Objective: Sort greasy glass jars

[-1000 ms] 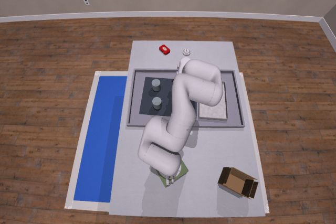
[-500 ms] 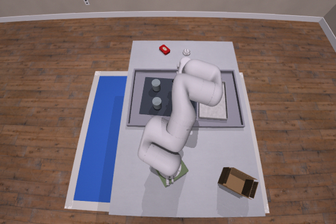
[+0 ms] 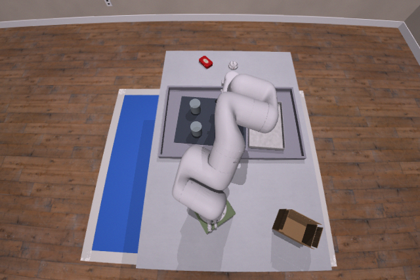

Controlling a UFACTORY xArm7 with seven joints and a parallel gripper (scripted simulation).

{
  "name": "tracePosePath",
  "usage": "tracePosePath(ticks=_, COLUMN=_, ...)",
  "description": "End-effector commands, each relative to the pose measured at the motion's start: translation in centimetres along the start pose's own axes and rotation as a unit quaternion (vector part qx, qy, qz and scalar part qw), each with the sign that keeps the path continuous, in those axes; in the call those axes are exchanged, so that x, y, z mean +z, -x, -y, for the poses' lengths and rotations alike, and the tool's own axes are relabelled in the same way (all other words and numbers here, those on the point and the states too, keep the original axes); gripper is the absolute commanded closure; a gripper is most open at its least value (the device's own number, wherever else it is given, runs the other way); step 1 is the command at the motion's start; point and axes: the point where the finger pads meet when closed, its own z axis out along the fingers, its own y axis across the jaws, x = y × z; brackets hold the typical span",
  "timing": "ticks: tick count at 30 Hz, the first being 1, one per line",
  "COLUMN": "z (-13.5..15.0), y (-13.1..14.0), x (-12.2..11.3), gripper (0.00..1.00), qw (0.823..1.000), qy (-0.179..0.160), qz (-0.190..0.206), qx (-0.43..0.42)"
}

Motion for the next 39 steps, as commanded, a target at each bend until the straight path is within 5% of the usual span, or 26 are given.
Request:
tracePosePath(ticks=1, z=-0.02, y=-0.17, x=-0.16, gripper=0.29, qw=1.000, qy=0.000, qz=-0.002, qx=0.000)
tracePosePath(ticks=38, z=-0.02, y=-0.17, x=-0.16, gripper=0.35, qw=1.000, qy=0.000, qz=-0.002, qx=0.000)
tracePosePath(ticks=39, z=-0.02, y=-0.17, x=-0.16, gripper=1.00, qw=1.000, qy=0.000, qz=-0.002, qx=0.000)
